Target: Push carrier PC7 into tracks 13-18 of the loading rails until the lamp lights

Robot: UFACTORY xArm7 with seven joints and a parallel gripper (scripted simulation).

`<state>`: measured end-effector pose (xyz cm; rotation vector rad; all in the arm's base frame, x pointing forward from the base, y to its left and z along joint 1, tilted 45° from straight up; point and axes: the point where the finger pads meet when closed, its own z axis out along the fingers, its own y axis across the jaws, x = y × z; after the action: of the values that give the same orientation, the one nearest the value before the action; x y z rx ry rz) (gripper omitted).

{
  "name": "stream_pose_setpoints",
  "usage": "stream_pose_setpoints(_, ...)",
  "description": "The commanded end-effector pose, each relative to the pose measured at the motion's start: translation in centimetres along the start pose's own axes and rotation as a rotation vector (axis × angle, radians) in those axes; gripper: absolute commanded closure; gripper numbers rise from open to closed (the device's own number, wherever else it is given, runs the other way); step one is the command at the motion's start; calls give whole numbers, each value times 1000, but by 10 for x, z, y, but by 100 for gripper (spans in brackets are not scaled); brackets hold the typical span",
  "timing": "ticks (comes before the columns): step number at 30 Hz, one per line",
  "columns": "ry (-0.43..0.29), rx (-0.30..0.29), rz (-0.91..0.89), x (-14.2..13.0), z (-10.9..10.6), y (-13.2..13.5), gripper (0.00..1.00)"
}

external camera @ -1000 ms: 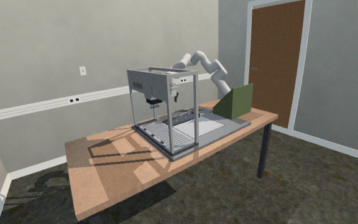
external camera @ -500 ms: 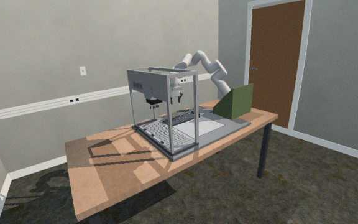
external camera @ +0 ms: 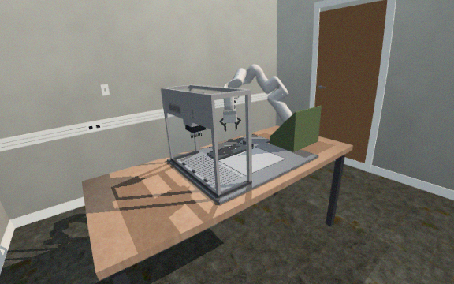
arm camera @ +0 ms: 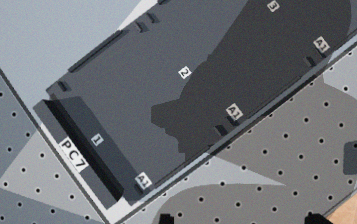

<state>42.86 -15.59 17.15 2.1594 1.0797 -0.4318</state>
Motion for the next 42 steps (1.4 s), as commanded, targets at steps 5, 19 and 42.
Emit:
stream_pose_setpoints(5, 4, -25, 308, 2, -1, -45, 18)
stream_pose_setpoints(19, 8, -24, 708, 4, 0, -105, 18)
stream_pose_setpoints(42, 11, -23, 912, 5, 2, -160, 18)
